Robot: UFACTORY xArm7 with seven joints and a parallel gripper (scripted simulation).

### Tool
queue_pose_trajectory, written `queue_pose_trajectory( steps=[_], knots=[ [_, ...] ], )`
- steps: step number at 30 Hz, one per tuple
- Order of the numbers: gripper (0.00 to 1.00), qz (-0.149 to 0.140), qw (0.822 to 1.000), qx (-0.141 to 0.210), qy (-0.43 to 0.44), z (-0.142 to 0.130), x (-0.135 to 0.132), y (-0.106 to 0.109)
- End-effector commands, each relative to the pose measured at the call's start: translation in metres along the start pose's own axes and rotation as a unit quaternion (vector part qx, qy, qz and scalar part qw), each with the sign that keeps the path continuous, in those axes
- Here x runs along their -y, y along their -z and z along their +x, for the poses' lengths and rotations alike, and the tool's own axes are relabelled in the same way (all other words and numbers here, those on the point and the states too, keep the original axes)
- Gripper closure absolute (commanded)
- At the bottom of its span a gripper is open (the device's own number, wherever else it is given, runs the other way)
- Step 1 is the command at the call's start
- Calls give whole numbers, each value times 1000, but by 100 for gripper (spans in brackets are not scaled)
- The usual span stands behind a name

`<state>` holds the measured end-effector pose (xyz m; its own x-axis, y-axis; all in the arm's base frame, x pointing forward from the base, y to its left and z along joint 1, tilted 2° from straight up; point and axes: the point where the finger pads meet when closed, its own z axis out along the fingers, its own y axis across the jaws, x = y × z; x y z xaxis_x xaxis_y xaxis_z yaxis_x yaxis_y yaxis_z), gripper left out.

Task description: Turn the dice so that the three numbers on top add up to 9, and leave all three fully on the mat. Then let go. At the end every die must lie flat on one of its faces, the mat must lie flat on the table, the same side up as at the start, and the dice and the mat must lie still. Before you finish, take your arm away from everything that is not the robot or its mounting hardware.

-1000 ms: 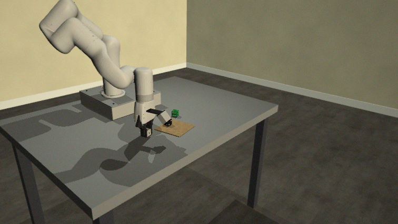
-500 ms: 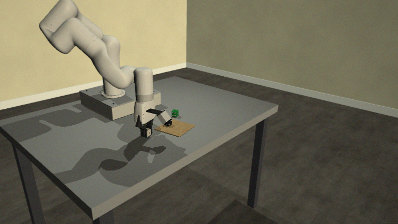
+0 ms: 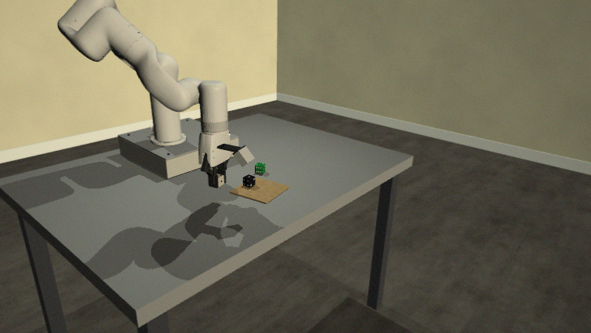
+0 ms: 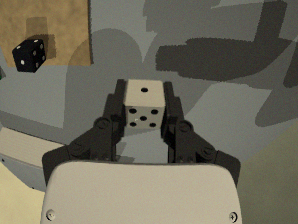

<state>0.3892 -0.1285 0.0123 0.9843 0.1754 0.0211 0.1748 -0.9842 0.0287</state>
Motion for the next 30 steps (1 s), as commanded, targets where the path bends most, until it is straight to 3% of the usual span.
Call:
queue_pose_trajectory(
  steps=[1, 7, 19, 21, 23, 24, 25, 26, 27, 28, 30],
  knots=[
    [73, 2, 1000, -1, 0, -1, -1, 21],
    [73, 2, 1000, -1, 0, -1, -1, 45],
    [73, 2, 1000, -1, -1, -1, 0, 47],
    [73, 2, 1000, 0, -10, 10, 14, 47],
    [73, 2, 999, 1, -32, 33, 49, 48],
    [73, 2, 999, 1, -32, 33, 49, 48],
    [73, 2, 999, 1, -44, 45, 71, 49],
    [73, 2, 999, 1, -44, 45, 71, 49],
    [73, 2, 998, 0, -56, 55, 92, 50],
    [73, 2, 998, 0, -56, 55, 92, 50],
    [73, 1, 997, 0, -72, 67, 122, 52]
  ],
)
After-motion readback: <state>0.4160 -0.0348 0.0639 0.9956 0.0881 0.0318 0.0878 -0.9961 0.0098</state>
